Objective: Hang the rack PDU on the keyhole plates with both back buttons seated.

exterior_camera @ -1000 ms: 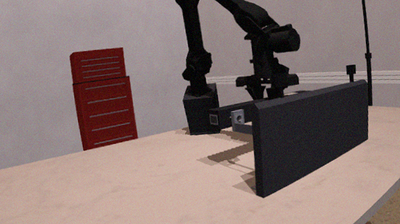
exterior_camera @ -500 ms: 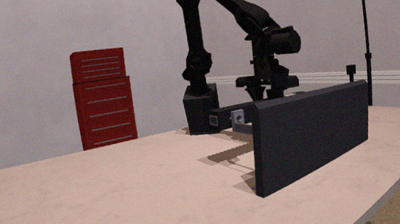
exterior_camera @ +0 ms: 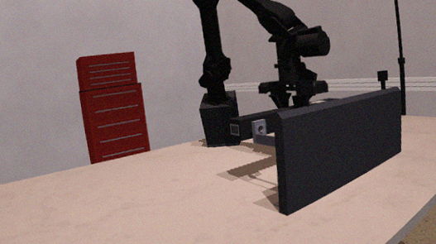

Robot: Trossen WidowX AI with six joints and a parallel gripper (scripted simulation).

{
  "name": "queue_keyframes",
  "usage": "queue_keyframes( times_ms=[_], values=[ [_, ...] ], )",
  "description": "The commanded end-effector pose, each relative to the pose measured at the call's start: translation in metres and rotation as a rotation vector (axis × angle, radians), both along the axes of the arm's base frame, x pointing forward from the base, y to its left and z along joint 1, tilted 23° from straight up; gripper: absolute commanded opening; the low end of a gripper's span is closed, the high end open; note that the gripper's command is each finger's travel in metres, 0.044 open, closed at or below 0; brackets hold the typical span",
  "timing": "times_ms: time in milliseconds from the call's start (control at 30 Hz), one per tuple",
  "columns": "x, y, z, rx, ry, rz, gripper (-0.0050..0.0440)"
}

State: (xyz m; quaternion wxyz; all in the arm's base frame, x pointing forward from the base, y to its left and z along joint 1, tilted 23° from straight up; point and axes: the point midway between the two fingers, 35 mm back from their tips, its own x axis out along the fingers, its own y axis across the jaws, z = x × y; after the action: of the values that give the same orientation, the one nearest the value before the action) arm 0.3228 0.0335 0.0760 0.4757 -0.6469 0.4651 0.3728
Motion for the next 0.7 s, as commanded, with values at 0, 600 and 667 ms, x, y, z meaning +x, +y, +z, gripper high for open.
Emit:
queue_keyframes(
  times_ms=[0,600,667],
  values=[
    [0.0095,0.0046,0.0131,0.010,-0.042,0.004,-0.0050],
    [0.0125,0.0031,0.0155,0.010,-0.042,0.004,-0.0050],
    [0.0127,0.0028,0.0156,0.010,-0.042,0.004,-0.0050]
  ],
)
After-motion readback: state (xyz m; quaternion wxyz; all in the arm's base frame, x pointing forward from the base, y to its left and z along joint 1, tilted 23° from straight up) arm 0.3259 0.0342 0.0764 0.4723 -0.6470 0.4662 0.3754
